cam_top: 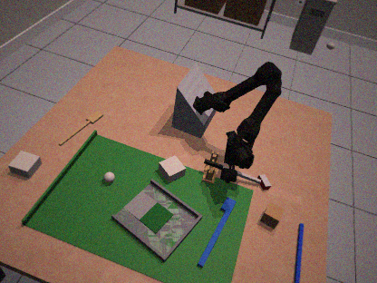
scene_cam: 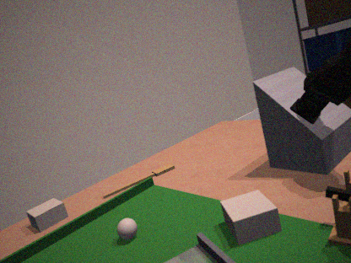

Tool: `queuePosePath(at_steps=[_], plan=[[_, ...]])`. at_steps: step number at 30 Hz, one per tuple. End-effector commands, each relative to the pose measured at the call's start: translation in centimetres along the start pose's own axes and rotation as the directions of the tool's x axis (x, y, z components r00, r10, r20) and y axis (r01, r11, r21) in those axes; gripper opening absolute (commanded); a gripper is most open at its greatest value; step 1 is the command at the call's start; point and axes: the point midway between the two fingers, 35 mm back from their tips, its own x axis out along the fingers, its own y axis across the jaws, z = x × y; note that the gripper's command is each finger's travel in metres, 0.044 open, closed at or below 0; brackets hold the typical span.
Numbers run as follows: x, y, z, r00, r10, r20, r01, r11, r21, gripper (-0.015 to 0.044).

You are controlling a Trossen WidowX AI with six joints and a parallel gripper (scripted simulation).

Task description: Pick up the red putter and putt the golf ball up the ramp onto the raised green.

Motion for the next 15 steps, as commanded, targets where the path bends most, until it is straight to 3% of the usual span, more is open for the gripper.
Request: queuePosePath(at_steps=[1,2,15], plan=[[0.45,0.16,-0.25,1.000,0.001,-0.005,-0.001,1.000,0.008,0.0440],[0.45,0.16,-0.25,1.000,0.001,-0.005,-0.001,1.000,0.008,0.0440],[0.16,0.03,-0.03,1.000,0.001,0.000,-0.001,1.000,0.001,0.0099]])
